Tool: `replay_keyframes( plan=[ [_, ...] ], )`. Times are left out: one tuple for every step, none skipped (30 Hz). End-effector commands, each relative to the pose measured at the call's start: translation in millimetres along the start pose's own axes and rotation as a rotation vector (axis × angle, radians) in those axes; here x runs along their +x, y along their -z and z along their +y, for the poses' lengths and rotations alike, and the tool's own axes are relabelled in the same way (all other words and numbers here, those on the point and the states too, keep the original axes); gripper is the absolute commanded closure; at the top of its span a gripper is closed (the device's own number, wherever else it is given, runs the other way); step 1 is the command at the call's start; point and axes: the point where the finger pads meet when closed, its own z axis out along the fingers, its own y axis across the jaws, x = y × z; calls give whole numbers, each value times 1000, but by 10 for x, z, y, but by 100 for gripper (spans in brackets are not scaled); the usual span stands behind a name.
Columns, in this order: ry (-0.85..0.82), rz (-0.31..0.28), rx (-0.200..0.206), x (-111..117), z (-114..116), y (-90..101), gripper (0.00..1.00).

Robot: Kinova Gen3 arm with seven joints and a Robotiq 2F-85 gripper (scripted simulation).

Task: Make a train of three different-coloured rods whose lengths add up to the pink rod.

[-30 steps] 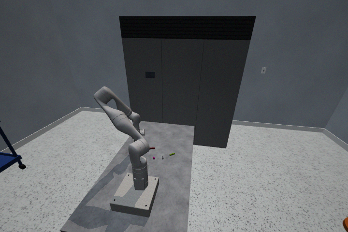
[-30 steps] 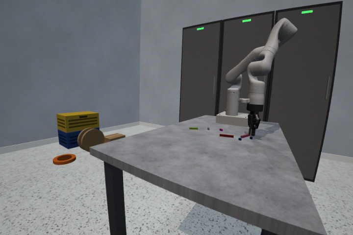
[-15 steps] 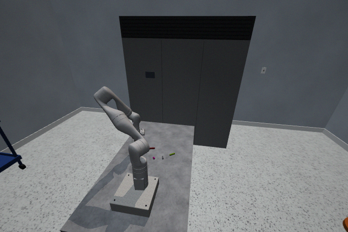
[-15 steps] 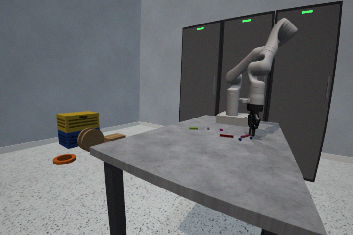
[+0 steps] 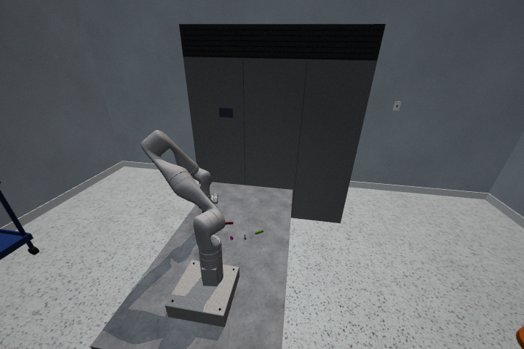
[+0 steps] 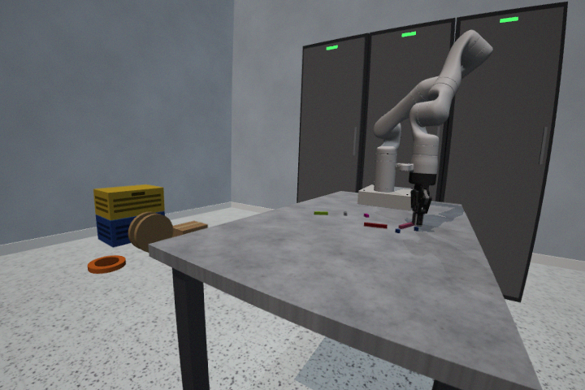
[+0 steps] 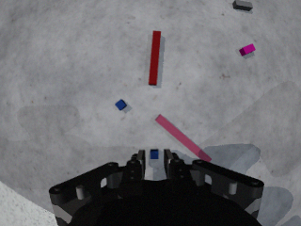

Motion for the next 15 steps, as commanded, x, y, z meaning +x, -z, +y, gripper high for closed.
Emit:
replay_keyframes(
  plan=[
    [0,0,1,-1,-5,6,76],
    [0,-1,1,-1,-5,5,76],
    [0,-1,1,-1,-5,3,76],
    [0,-1,1,-1,-5,3,76],
    [0,-1,1,-1,-5,3,76],
    [0,-1,1,-1,-5,0,76],
    [0,-1,1,-1,-5,-4,76],
    [0,-1,1,-1,-5,-9,76],
    [0,-1,1,-1,-5,-14,76],
    [0,-1,1,-1,-5,-21,76],
    [0,-1,1,-1,-5,-29,76],
    [0,-1,1,-1,-5,-38,76],
    [0,-1,1,-1,-5,-47,76],
    [0,-1,1,-1,-5,-57,76],
    [0,-1,1,-1,-5,-67,76]
  ],
)
